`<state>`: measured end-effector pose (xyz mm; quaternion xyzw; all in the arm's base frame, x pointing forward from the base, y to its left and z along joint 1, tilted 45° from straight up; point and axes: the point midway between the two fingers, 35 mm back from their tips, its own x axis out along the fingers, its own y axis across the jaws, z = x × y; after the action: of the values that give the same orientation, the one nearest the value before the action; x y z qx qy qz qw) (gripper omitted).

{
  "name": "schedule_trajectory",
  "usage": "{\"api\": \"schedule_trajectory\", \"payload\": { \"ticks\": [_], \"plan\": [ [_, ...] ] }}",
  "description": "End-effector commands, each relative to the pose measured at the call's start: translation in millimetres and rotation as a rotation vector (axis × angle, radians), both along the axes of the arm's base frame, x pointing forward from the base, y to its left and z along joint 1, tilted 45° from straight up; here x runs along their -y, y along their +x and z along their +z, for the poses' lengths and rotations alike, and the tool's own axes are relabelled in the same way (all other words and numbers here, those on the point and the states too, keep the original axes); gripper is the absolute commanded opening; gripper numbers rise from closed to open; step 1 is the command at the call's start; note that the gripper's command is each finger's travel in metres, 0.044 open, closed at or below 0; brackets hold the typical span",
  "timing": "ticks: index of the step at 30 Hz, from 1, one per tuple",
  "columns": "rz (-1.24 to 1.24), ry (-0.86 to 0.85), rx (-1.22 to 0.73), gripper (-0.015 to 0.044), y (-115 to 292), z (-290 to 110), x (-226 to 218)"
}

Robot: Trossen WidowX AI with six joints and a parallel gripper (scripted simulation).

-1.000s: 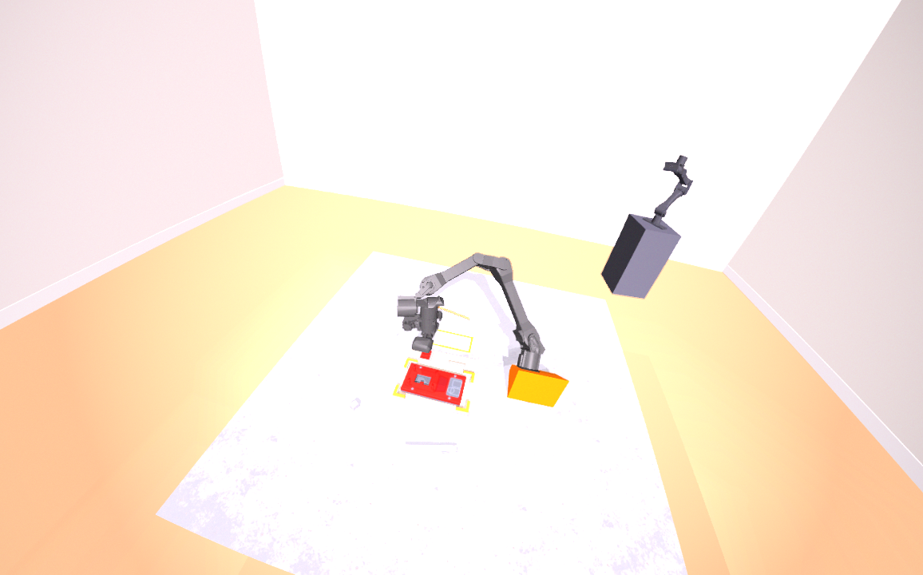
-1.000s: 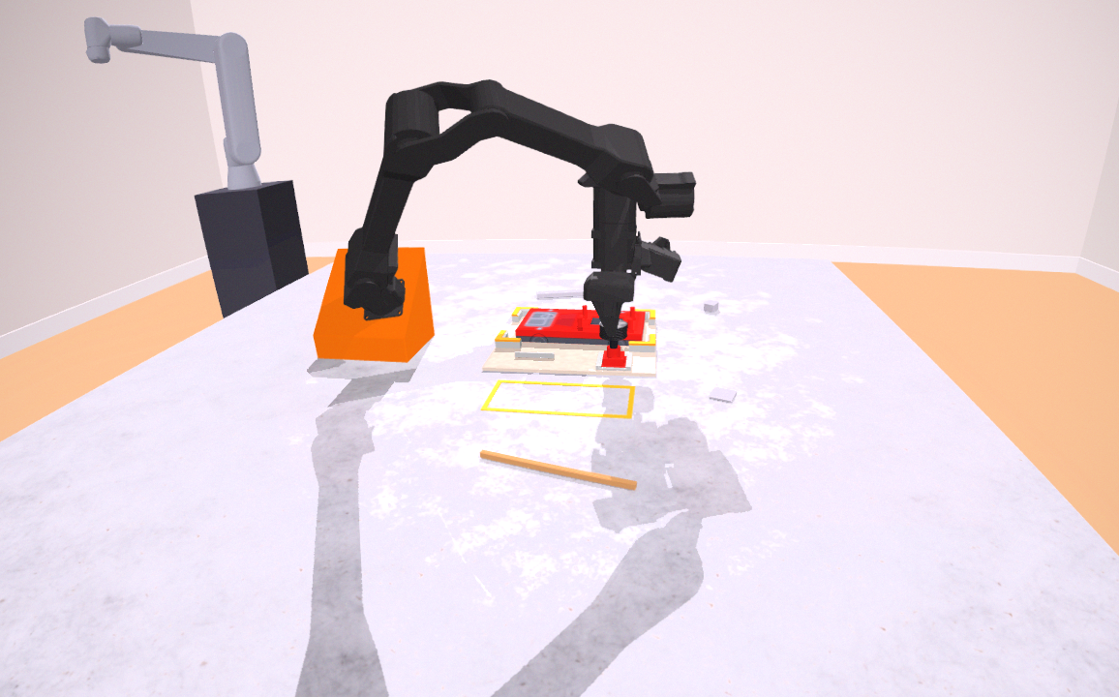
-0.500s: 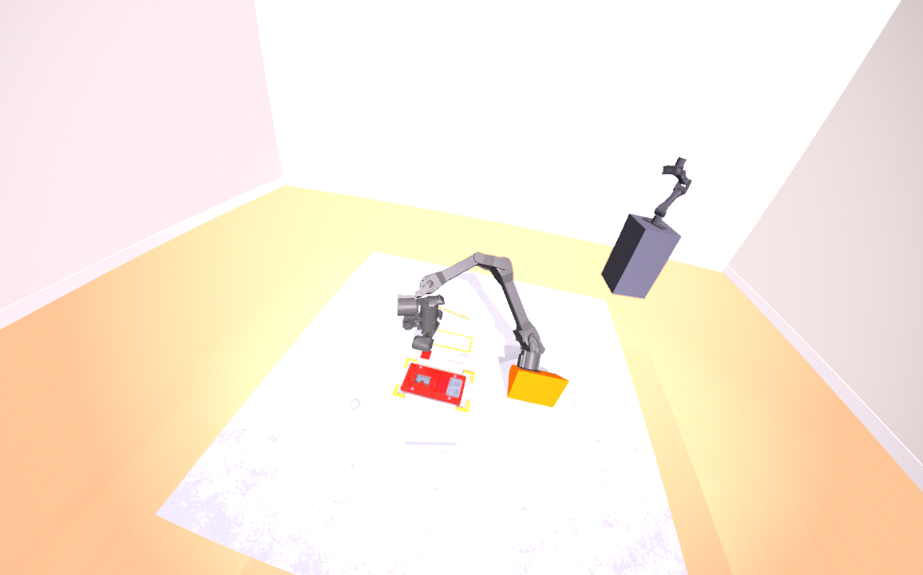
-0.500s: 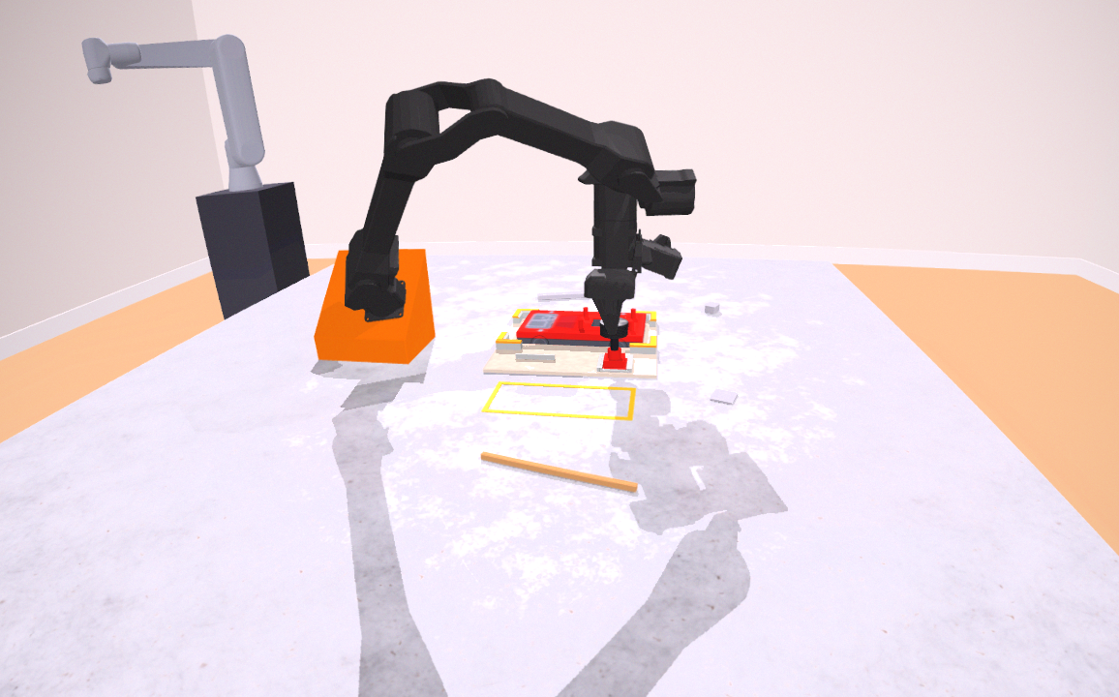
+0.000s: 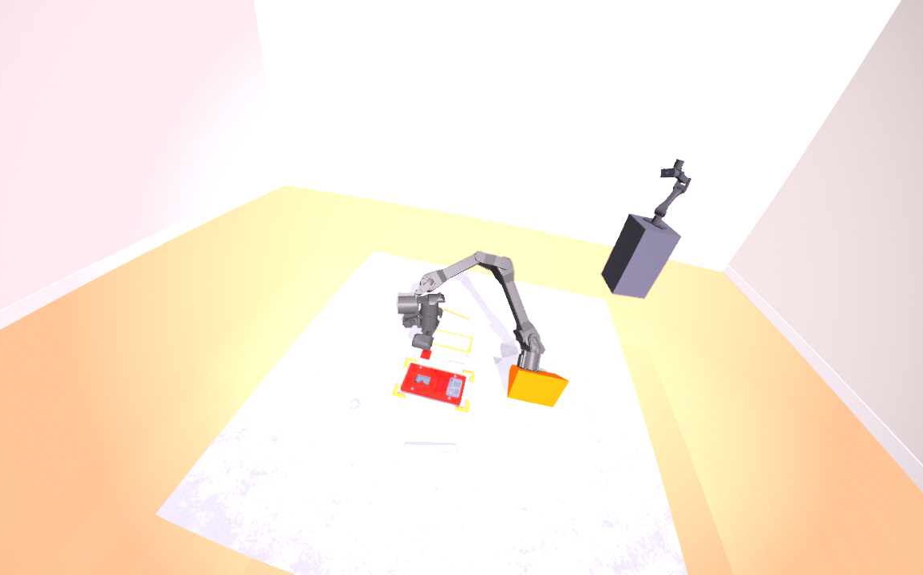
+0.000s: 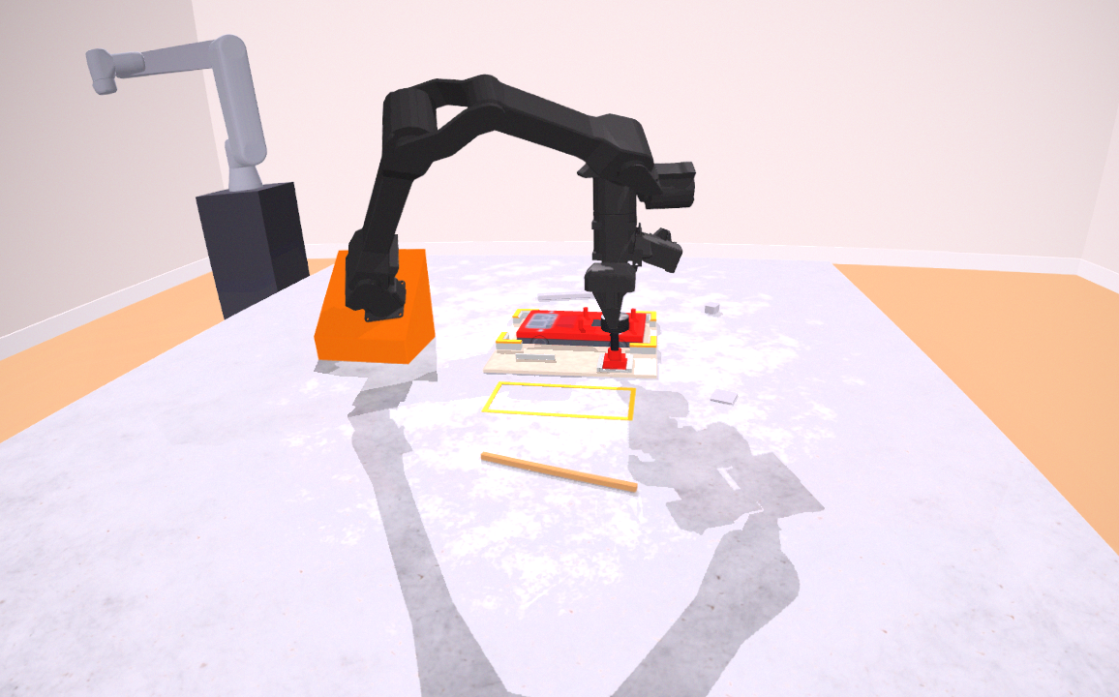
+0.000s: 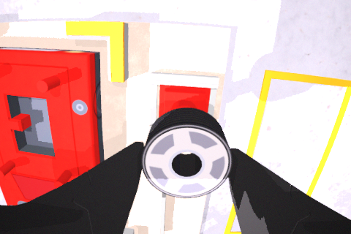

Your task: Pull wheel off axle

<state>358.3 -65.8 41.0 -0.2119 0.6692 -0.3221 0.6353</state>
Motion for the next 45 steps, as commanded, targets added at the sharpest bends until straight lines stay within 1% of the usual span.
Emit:
{"api": "schedule_trajectory", "payload": {
  "ticks": [1, 8, 15, 18, 20, 45],
  "plan": [
    [-0.003, 0.002, 0.008, 0.0, 0.6, 2.6, -1.8],
    [-0.002, 0.002, 0.008, 0.0, 1.3, 6.4, -5.7],
    [-0.002, 0.004, 0.008, 0.0, 2.6, 27.1, -25.1],
    [-0.002, 0.004, 0.008, 0.0, 2.6, 29.1, -27.7],
    [0.003, -0.002, -0.002, 0.0, 0.7, 25.4, -21.0],
    [-0.001, 0.0, 0.003, 0.0, -61.8, 93.7, 30.5]
  ]
}}
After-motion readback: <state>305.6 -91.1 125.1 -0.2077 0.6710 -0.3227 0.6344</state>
